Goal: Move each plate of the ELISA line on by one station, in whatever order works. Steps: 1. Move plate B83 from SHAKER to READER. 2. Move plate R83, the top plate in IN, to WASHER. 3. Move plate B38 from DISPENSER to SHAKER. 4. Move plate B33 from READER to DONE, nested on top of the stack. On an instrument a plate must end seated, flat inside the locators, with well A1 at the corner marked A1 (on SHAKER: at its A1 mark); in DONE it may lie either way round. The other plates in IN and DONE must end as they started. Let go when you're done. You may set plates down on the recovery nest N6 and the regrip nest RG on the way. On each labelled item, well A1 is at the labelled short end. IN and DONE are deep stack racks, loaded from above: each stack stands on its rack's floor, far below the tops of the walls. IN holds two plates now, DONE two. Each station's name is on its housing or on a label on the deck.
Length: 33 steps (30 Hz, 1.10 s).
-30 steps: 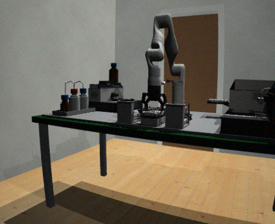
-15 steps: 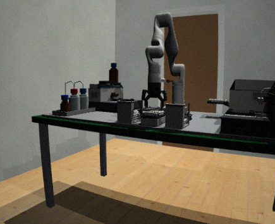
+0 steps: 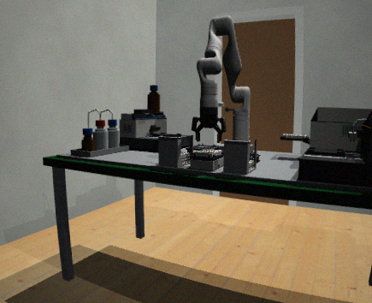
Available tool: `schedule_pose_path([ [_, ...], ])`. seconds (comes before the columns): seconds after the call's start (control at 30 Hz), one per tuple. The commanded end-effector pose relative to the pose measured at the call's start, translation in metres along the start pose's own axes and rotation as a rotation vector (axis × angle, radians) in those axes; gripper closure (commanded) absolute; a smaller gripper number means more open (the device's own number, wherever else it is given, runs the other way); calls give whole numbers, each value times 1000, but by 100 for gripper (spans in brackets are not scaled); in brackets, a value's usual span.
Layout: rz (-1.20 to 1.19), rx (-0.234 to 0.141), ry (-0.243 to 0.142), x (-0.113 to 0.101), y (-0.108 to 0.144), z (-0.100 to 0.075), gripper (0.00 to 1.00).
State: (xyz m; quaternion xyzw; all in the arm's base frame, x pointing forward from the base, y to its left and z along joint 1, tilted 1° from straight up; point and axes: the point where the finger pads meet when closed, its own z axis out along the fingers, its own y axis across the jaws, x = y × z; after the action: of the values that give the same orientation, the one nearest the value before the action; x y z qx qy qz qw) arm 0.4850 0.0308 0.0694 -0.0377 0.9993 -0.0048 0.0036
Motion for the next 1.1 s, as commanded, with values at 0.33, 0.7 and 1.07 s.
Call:
schedule_pose_path([
  [0.33, 0, 0, -2, -1, 0, -18, 0],
  [0.7, 0, 0, -2, 0, 0, -30, 0],
  [1.07, 0, 0, -2, 0, 0, -42, 0],
])
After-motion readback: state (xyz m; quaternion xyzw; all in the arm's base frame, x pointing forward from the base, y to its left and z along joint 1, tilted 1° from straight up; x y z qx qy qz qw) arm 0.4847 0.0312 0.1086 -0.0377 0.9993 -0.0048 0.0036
